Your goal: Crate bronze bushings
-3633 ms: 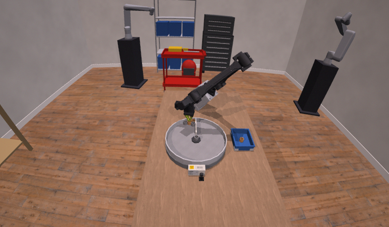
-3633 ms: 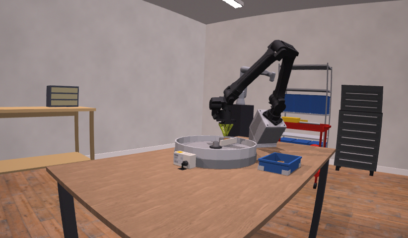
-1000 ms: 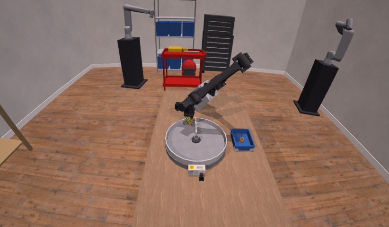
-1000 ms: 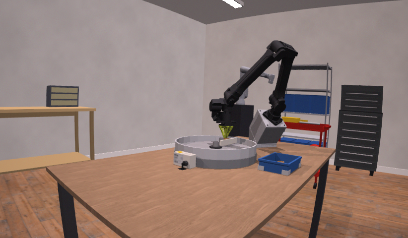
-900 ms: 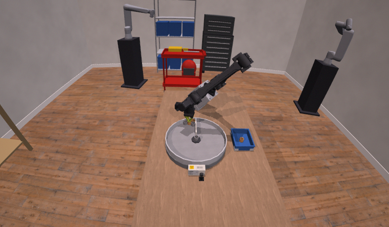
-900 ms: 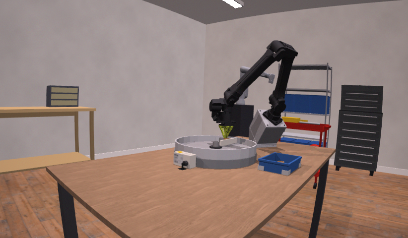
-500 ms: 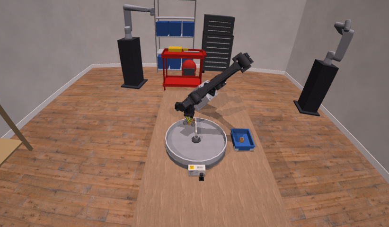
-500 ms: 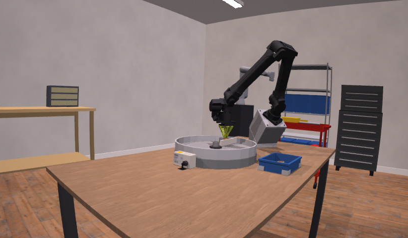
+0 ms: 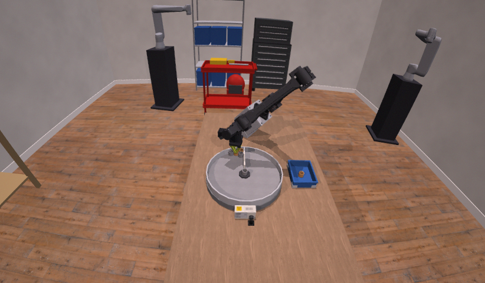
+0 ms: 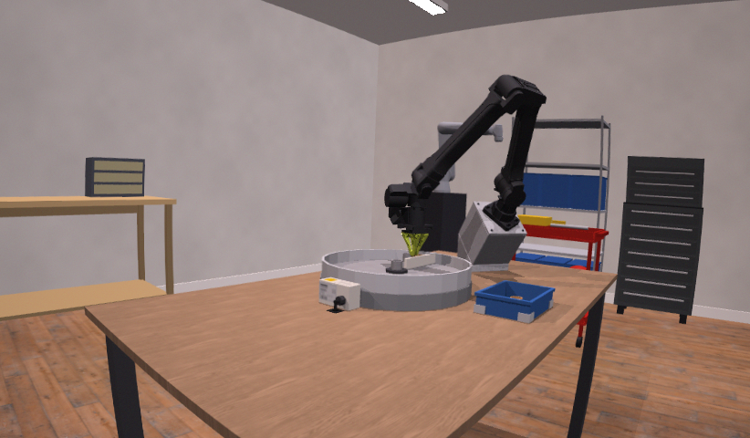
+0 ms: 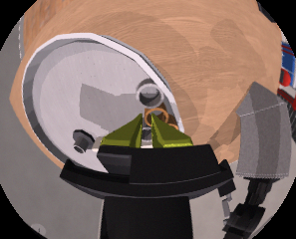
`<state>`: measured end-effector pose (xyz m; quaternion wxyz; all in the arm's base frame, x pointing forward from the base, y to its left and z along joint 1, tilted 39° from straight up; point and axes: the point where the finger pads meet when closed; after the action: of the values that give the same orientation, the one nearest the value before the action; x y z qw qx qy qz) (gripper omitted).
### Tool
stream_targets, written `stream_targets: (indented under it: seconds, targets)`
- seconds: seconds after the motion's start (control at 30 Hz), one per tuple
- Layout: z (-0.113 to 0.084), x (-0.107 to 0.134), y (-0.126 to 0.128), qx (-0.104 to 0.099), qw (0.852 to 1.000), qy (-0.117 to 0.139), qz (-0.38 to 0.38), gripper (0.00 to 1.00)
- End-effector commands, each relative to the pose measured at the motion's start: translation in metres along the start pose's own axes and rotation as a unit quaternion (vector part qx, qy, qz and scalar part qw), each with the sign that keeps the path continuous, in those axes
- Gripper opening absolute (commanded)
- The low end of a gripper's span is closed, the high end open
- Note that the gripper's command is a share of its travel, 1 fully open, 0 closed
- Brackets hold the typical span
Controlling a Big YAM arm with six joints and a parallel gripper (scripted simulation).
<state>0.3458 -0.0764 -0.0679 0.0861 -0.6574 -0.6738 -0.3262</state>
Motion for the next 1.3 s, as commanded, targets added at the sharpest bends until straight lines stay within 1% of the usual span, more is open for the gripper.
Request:
stream_targets:
  seconds: [0.0, 0.07, 0.1, 0.17, 1.2, 1.23, 1.27]
  targets:
    - [0.0083, 0.0003, 0.0012, 0.001, 1.0, 0.002, 0.001, 0.12]
    - [0.0077, -0.001, 0.0008, 0.0, 1.0, 0.001, 0.003, 0.12]
    - [0.0037, -0.0036, 0.0022, -0.005, 1.0, -0.002, 0.005, 0.12]
    - [0.0001, -0.0026, 0.0045, -0.008, 1.0, -0.004, 0.003, 0.12]
    - [0.0001, -0.0026, 0.0044, -0.008, 1.0, -0.004, 0.001, 0.12]
    - [0.0001, -0.0026, 0.0044, -0.008, 1.0, -0.004, 0.001, 0.0]
    - [0.0001, -0.0025, 0.0041, -0.007, 1.0, -0.004, 0.001, 0.0]
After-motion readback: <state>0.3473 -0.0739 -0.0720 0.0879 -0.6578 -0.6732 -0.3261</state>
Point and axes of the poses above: the point where the finger pads meet when closed, its own z axis out along the fingers, its own y axis across the jaws, x = y × z, and after that the axes turned 7 degrees about -z, right-handed
